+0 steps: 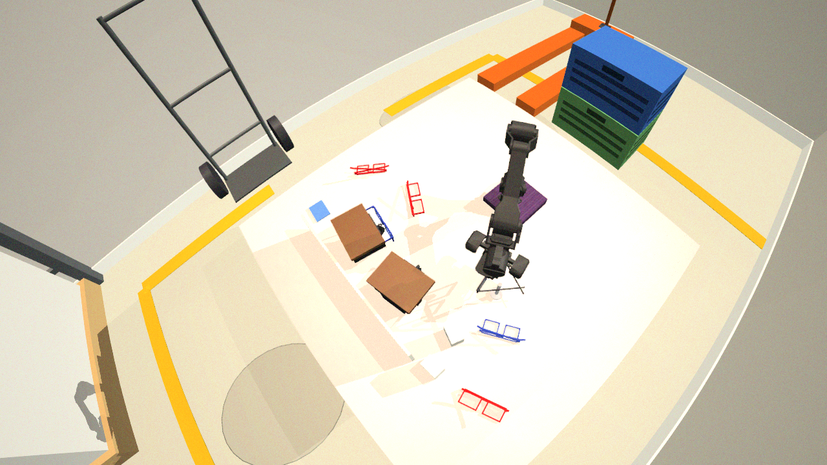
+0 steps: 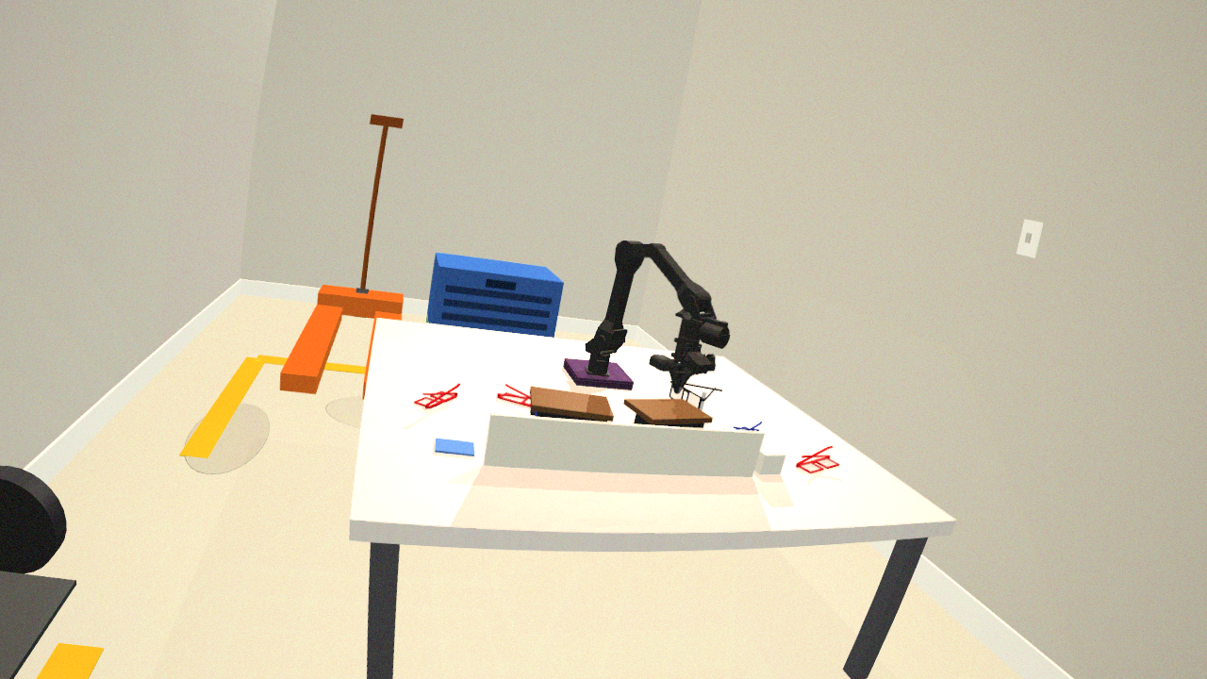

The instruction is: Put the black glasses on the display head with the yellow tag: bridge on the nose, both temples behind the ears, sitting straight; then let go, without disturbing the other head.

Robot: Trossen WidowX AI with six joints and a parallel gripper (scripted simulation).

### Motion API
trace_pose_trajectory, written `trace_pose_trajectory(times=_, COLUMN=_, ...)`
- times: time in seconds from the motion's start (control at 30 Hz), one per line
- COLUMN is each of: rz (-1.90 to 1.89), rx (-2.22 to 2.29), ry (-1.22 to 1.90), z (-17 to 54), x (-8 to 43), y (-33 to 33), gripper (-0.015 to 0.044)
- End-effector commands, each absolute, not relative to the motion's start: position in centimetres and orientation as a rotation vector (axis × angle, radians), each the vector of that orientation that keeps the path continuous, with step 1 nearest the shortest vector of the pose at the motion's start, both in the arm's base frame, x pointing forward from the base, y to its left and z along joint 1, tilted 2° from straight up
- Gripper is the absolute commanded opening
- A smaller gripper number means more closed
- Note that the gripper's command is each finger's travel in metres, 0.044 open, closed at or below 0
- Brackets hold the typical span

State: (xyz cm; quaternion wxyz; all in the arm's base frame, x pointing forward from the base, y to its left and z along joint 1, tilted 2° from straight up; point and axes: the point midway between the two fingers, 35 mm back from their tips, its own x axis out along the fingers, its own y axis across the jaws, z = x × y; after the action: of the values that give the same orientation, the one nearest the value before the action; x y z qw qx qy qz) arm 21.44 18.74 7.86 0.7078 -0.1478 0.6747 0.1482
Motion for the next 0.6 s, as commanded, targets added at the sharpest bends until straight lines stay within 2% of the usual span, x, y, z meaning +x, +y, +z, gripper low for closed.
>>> trace_pose_trajectory(times=0.0, rz=0.327, rx=-0.331, ry=1.499, z=7.70, x=21.27, y=18.38, gripper=0.0000)
trace_pose_trajectory(times=0.57, rz=0.326, rx=-0.332, ry=1.500, z=7.66, x=20.74, y=17.40, gripper=0.0000)
